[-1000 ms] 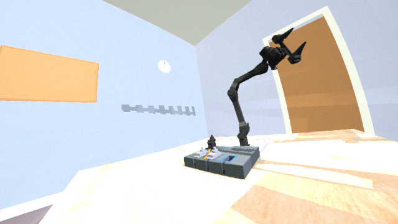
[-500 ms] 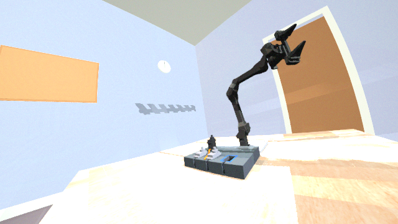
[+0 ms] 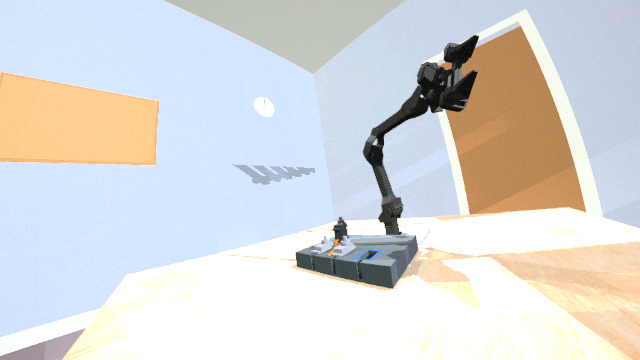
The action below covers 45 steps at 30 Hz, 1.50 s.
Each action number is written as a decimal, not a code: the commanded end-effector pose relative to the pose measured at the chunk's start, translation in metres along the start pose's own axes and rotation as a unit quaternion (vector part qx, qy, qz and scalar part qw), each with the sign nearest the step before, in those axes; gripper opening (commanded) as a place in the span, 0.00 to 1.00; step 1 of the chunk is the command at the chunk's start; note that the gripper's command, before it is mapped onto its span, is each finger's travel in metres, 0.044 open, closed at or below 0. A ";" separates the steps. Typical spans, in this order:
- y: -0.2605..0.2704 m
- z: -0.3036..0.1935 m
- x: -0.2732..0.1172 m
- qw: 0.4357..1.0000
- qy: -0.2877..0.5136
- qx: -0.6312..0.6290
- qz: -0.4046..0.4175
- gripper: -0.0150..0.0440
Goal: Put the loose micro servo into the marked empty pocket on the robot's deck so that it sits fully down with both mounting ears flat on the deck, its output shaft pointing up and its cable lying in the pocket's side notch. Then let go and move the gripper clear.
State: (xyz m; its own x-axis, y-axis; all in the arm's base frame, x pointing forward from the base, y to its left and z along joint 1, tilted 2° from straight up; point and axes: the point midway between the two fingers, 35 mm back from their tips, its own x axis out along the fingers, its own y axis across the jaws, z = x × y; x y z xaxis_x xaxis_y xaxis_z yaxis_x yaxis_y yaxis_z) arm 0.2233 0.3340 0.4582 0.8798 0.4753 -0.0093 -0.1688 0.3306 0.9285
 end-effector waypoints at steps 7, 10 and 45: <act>-0.053 0.044 0.030 0.988 -0.023 -0.132 -0.079 1.00; -0.070 0.060 0.035 0.979 -0.032 -0.170 -0.107 1.00; -0.303 0.242 -0.026 0.742 0.158 -0.459 -0.462 1.00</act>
State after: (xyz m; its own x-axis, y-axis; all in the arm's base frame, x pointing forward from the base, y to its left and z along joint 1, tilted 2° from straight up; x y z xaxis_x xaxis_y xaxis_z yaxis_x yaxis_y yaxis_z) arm 0.3651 0.0500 0.2832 0.7461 -0.1467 -0.6495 0.1005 0.9891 -0.1079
